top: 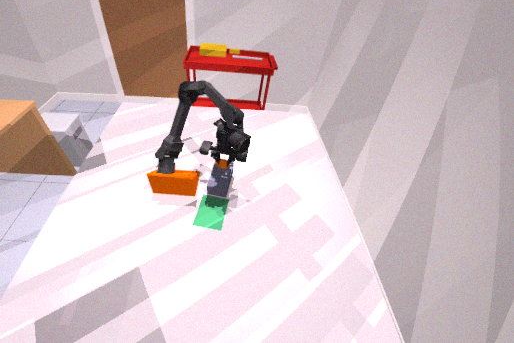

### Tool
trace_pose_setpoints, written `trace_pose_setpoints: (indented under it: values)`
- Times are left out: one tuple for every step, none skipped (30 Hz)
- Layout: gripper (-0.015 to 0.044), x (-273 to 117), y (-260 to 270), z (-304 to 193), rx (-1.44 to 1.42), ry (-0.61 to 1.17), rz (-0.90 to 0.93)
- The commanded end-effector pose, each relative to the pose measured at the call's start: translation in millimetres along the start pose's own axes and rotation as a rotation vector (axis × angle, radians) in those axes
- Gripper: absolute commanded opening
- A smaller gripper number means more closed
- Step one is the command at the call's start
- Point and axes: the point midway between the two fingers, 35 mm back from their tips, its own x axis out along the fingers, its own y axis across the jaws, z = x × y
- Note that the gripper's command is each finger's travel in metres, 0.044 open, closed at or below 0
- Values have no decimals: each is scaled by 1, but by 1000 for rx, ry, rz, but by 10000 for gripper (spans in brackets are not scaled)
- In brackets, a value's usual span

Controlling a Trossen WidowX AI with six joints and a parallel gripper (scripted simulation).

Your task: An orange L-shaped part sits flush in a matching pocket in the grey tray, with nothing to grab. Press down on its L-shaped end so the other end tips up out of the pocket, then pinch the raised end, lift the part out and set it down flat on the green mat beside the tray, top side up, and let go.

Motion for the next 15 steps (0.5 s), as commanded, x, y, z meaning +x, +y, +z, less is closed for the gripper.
trace_pose_setpoints:
  values:
    - [0,0,1,-15,0,5,0]
    - [0,1,1,-20,0,5,0]
    - [0,1,2,-25,0,6,0]
    - [0,1,2,-30,0,6,0]
    - [0,1,2,-34,0,6,0]
    - [0,1,2,-39,0,6,0]
    - [0,1,3,-44,0,6,0]
    - [0,1,3,-49,0,7,0]
    - [0,1,4,-54,0,7,0]
    - [0,1,4,-59,0,7,0]
    - [0,1,5,-64,0,7,0]
    - [0,1,5,-68,0,8,0]
    - [0,1,6,-73,0,8,0]
    - [0,1,6,-78,0,8,0]
    - [0,1,7,-83,0,8,-1]
